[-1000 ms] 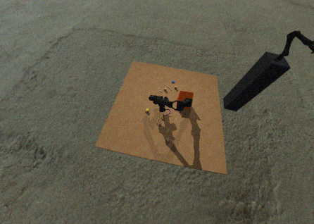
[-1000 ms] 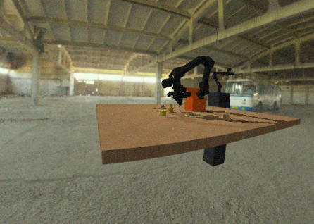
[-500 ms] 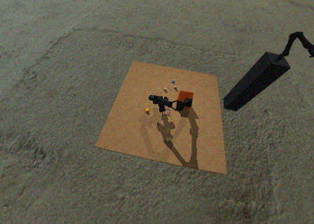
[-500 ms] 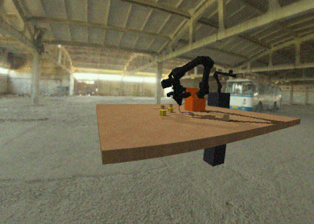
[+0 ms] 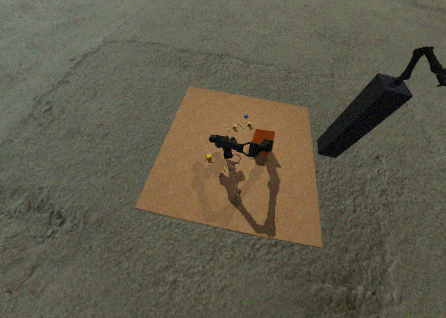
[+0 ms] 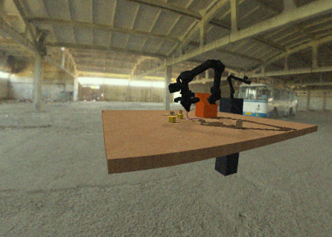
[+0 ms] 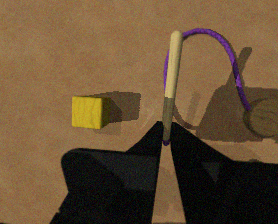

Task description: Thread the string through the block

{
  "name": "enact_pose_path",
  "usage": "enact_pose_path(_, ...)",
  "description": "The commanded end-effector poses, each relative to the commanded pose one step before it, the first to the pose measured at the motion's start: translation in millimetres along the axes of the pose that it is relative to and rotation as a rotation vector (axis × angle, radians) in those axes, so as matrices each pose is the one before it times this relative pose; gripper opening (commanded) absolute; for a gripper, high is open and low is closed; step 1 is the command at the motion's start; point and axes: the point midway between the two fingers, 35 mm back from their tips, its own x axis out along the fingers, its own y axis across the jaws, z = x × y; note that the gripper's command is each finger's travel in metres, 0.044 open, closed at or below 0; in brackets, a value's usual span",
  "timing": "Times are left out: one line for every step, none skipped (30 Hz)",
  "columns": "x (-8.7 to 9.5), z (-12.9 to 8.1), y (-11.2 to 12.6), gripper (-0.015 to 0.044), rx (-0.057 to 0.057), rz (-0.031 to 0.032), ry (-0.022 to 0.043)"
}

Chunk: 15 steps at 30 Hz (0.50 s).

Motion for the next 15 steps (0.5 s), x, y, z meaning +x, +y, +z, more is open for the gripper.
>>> enact_pose_path(-4.06, -7.14, 0.38, 0.0, 0.0031, -0.00044, 0.01664)
enact_pose_path(-0.38, -1.21, 0.24, 0.0, 0.0002, 0.00022, 0.00177)
enact_pose_path(-0.38, -1.2, 0.24, 0.0, 0.0002, 0.00022, 0.00177)
enact_pose_path(-0.38, -1.2, 0.24, 0.0, 0.0002, 0.00022, 0.00177)
enact_pose_path(-0.37, -1.2, 0.24, 0.0, 0.0002, 0.00021, 0.00177)
enact_pose_path(-0.37, -1.2, 0.23, 0.0, 0.0002, 0.00021, 0.00177)
enact_pose_path(-0.37, -1.2, 0.23, 0.0, 0.0002, 0.00021, 0.00177)
enact_pose_path(-0.37, -1.21, 0.24, 0.0, 0.0002, 0.00021, 0.00179)
enact_pose_path(-0.37, -1.21, 0.24, 0.0, 0.0002, 0.00021, 0.00179)
enact_pose_path(-0.37, -1.21, 0.24, 0.0, 0.0001, 0.0002, 0.00179)
enact_pose_path(-0.36, -1.21, 0.23, 0.0, 0.0001, 0.0002, 0.00179)
enact_pose_path(-0.36, -1.21, 0.23, 0.0, 0.0001, 0.0002, 0.00179)
enact_pose_path(-0.36, -1.21, 0.23, 0.0, 0.0001, 0.0002, 0.00179)
enact_pose_path(-0.35, -1.2, 0.23, 0.0, 0.0001, 0.00019, 0.00179)
enact_pose_path(-0.35, -1.2, 0.23, 0.0, 0.0001, 0.00019, 0.00178)
